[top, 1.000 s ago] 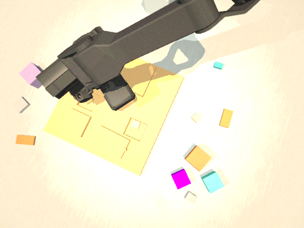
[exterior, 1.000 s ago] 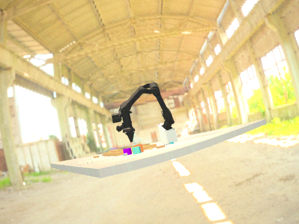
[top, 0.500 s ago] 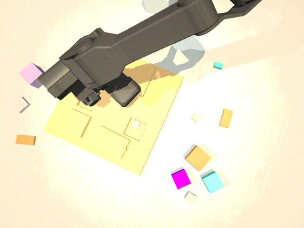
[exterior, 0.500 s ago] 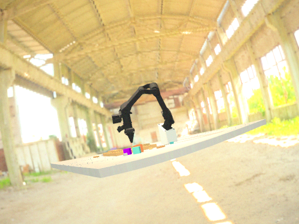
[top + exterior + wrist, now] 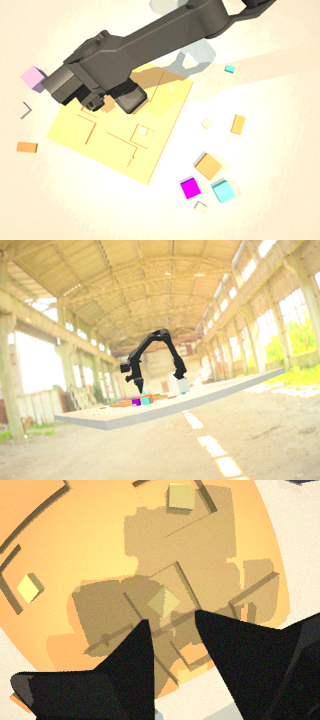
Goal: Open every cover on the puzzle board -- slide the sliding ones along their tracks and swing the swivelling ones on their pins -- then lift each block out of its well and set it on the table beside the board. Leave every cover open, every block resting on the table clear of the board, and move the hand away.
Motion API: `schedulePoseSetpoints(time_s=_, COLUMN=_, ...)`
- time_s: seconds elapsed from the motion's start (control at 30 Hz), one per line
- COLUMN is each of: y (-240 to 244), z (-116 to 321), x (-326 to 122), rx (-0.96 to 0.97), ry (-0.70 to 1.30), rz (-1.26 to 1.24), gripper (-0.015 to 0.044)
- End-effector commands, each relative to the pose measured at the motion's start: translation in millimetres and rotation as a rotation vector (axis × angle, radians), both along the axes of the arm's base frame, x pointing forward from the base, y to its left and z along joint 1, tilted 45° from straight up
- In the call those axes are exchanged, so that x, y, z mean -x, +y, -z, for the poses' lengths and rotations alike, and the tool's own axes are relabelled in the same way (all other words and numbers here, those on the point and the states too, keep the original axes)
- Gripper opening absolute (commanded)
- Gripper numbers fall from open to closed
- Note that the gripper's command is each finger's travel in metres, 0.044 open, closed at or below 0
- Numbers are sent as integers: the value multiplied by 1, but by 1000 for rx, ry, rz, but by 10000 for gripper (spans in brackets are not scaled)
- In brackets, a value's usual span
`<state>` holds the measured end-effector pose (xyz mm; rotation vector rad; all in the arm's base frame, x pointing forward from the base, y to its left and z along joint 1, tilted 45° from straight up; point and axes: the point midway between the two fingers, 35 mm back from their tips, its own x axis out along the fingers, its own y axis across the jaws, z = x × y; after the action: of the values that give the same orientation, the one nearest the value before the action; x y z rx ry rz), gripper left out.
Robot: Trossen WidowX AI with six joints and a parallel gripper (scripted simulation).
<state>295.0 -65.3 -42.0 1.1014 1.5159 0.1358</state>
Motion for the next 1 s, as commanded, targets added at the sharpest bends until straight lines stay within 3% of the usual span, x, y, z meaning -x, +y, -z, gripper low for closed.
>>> schedulePoseSetpoints(time_s=0.0, y=2, z=1, x=0, rx=-14, ry=47, rz=48, gripper=144)
schedulePoseSetpoints(time_s=0.97, y=5, z=4, x=0, rx=-74, ry=334, rz=346, gripper=144)
